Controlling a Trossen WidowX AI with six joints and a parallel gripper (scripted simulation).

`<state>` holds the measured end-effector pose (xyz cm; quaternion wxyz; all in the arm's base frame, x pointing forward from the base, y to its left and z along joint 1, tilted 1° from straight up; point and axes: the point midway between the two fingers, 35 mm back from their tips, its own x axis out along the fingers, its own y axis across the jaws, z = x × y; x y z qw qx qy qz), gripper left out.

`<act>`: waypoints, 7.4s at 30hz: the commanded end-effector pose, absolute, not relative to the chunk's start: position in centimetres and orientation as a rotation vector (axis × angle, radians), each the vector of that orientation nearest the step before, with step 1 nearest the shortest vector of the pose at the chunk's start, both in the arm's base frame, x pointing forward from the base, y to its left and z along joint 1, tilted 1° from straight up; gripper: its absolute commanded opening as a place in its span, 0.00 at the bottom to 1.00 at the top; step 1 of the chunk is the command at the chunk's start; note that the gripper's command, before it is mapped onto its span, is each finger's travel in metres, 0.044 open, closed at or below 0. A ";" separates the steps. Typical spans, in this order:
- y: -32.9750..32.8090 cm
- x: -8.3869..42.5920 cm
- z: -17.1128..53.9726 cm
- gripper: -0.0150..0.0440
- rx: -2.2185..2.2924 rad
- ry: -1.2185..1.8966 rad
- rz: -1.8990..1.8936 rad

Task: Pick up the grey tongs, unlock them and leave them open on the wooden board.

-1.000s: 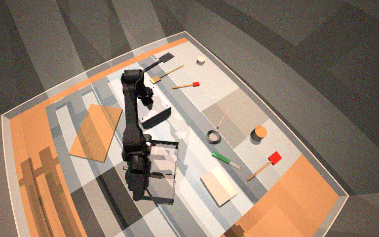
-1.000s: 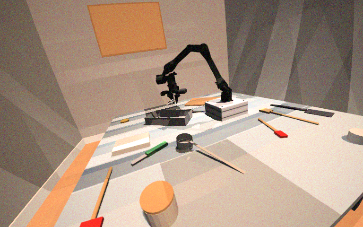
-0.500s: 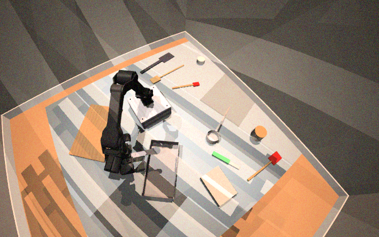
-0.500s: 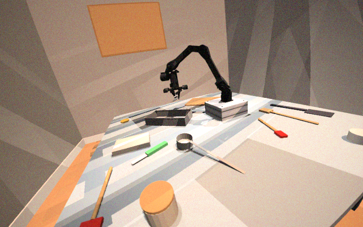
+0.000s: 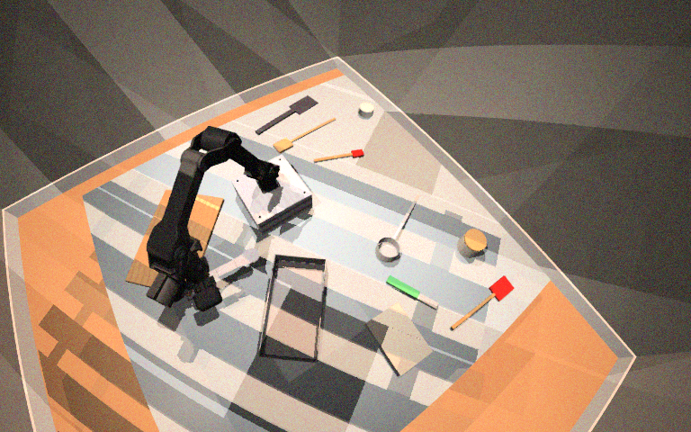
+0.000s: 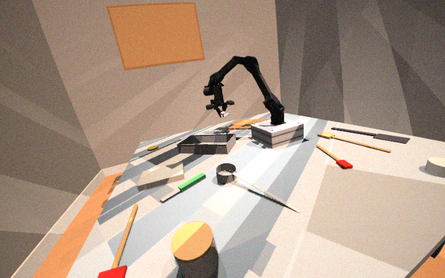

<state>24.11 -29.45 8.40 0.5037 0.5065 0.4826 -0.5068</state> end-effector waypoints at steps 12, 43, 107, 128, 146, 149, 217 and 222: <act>-32.0 21.4 8.8 0.00 1.115 1.228 -1.112; -39.5 5.9 8.8 0.00 0.626 1.449 -0.672; -38.7 -0.1 14.0 0.00 0.142 0.376 -0.709; -38.0 -0.3 14.5 0.00 0.102 0.331 -0.699; -38.0 -0.3 14.5 0.00 0.102 0.331 -0.699; -38.0 -0.3 14.5 0.00 0.102 0.331 -0.699; -40.1 2.3 8.7 0.00 0.520 1.485 -0.571; -40.2 2.3 8.0 0.00 0.521 1.485 -0.571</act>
